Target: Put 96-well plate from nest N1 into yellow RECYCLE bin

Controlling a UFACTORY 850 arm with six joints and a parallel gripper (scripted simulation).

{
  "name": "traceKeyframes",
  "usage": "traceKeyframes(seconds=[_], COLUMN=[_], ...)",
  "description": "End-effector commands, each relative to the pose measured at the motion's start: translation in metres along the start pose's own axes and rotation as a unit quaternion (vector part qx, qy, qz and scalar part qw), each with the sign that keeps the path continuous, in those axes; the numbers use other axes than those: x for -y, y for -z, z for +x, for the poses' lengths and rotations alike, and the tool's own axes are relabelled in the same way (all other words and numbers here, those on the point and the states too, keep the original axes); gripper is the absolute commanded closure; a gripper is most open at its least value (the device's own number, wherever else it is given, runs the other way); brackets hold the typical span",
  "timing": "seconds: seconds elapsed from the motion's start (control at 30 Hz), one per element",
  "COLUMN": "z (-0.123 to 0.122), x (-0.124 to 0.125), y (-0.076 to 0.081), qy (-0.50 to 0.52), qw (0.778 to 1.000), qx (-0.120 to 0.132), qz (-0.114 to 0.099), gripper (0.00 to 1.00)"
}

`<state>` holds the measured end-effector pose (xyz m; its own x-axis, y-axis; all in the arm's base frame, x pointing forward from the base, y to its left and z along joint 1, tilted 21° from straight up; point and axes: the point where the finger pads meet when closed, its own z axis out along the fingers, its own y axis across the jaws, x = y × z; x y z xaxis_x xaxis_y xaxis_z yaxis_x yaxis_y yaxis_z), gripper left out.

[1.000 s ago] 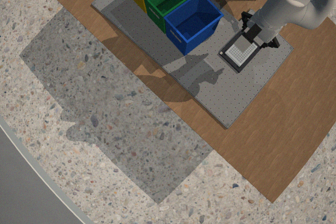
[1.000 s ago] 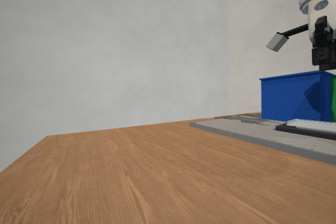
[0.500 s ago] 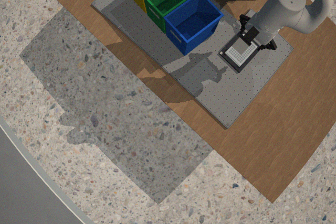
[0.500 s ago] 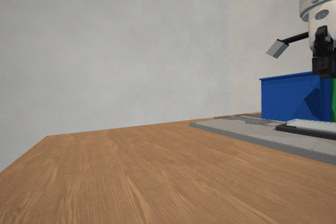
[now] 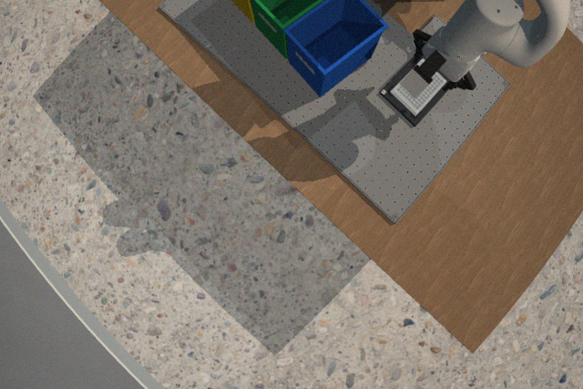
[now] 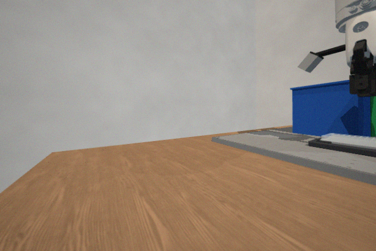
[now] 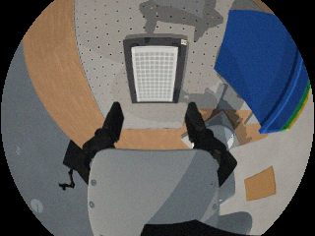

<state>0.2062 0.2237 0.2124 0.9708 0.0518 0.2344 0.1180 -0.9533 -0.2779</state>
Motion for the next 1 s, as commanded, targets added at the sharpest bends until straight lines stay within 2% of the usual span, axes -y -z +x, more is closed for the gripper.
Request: traceKeyframes(seconds=[0.0, 0.97], z=[0.001, 0.001], x=[0.001, 0.001], y=[-0.009, -0.050], qy=[0.000, 0.000], qw=[1.000, 1.000], qx=[0.001, 0.001], qz=[0.003, 0.003], gripper=[0.00, 0.00])
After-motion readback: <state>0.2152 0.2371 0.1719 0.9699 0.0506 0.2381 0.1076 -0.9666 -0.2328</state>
